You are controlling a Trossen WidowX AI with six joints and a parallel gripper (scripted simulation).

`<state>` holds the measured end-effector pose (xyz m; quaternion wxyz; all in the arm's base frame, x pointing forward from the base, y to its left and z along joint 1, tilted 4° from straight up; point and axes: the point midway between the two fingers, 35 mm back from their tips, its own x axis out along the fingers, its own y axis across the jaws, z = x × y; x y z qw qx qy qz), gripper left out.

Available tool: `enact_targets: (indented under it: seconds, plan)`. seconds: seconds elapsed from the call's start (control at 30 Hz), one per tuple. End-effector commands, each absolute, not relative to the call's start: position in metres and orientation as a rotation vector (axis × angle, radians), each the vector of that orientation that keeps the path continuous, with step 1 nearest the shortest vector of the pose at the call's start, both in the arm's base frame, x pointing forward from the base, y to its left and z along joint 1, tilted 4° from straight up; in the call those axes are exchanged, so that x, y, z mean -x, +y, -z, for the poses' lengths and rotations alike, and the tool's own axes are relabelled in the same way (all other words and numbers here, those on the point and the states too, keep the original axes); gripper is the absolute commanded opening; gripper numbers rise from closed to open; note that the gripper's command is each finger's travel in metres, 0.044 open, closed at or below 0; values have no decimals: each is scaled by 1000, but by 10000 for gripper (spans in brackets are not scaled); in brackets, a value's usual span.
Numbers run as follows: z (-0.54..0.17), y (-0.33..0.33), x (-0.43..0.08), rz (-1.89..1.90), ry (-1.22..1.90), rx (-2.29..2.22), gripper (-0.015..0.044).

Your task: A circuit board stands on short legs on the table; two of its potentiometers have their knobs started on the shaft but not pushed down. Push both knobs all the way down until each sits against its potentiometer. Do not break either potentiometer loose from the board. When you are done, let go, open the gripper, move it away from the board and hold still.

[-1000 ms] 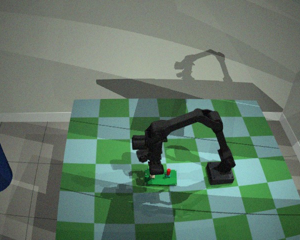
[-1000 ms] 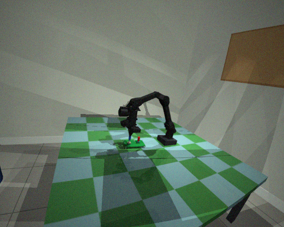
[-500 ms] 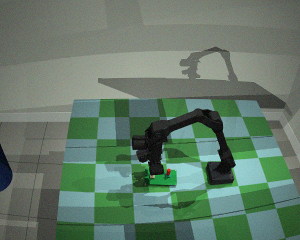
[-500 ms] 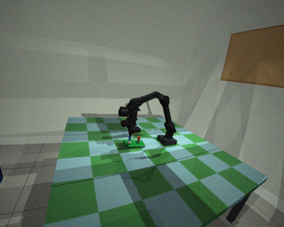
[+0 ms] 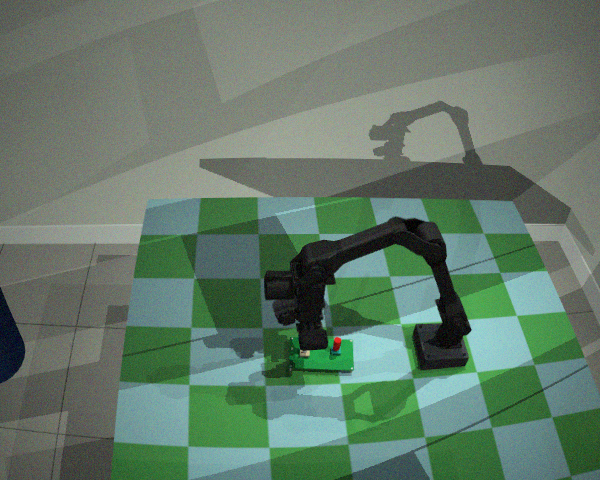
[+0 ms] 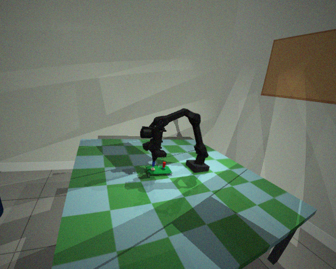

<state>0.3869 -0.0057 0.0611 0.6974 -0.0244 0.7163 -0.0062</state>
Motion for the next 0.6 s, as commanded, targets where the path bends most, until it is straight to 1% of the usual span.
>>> enact_targets:
  seconds: [0.0, 0.57]
  plan:
    - [-57, -6, -387, 12, 1599, 51, 0]
    - [-52, -6, -387, 12, 1599, 51, 0]
